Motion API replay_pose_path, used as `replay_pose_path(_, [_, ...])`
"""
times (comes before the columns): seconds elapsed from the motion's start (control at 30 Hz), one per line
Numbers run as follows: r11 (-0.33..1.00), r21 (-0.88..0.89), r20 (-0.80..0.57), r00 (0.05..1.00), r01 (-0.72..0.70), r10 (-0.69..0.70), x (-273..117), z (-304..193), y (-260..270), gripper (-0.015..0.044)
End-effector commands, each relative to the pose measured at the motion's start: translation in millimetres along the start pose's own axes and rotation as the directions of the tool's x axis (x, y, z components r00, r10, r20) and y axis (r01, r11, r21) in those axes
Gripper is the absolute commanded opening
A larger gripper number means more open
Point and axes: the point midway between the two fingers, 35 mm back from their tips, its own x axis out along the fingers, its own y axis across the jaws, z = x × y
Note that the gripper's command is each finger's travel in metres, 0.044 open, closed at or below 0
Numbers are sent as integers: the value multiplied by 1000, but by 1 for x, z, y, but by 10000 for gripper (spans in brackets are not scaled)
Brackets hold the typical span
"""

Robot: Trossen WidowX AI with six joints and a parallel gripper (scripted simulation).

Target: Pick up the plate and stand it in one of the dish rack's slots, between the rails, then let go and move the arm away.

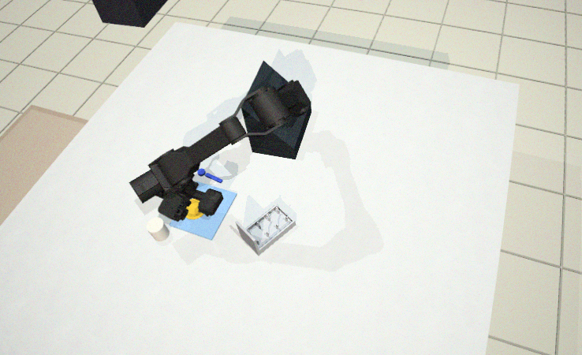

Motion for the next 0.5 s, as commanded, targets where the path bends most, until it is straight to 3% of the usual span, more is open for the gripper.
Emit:
replay_pose_path(0.0, [1000, 6, 1, 1000, -4, 4, 2, -1, 0, 360])
replay_pose_path(0.2, [1000, 6, 1, 1000, -4, 4, 2, -1, 0, 360])
replay_pose_path(0.47, [1000, 6, 1, 1000, -4, 4, 2, -1, 0, 307])
